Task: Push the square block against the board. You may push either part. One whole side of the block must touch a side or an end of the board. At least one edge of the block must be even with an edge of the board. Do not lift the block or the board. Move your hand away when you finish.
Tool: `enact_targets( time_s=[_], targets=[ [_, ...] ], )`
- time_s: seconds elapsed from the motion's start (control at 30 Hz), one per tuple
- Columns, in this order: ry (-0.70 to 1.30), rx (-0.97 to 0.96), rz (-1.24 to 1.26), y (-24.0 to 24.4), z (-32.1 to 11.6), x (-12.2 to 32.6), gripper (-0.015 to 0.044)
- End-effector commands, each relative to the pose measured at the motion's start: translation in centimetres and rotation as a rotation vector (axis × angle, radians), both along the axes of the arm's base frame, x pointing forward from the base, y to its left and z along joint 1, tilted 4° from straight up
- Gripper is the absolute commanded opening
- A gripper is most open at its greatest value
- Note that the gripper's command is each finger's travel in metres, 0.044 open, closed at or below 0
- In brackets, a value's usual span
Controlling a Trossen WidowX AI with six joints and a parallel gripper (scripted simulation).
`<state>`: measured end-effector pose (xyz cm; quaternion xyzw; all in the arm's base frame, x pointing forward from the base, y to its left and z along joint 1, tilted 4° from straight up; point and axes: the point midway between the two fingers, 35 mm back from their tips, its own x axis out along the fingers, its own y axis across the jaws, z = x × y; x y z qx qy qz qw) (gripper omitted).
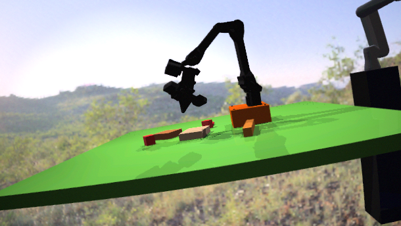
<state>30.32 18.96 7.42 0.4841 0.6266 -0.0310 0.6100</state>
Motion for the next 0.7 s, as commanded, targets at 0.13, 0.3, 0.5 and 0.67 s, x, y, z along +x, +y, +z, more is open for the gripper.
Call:
enact_targets(
  time_s=[0.13, 0.3, 0.5, 0.67],
  targets=[
    [-0.002, -0.159, 0.136, 0.4, -1.7, -2.1, 0.0],
    [0.0, -0.266, 0.238, 0.5, -2.8, -3.7, 0.0],
    [0.002, -0.394, 0.372, 0.2, -3.8, -5.6, 0.0],
    [0.004, -0.5, 0.493, -0.1, -4.5, -7.1, 0.0]
  ],
)
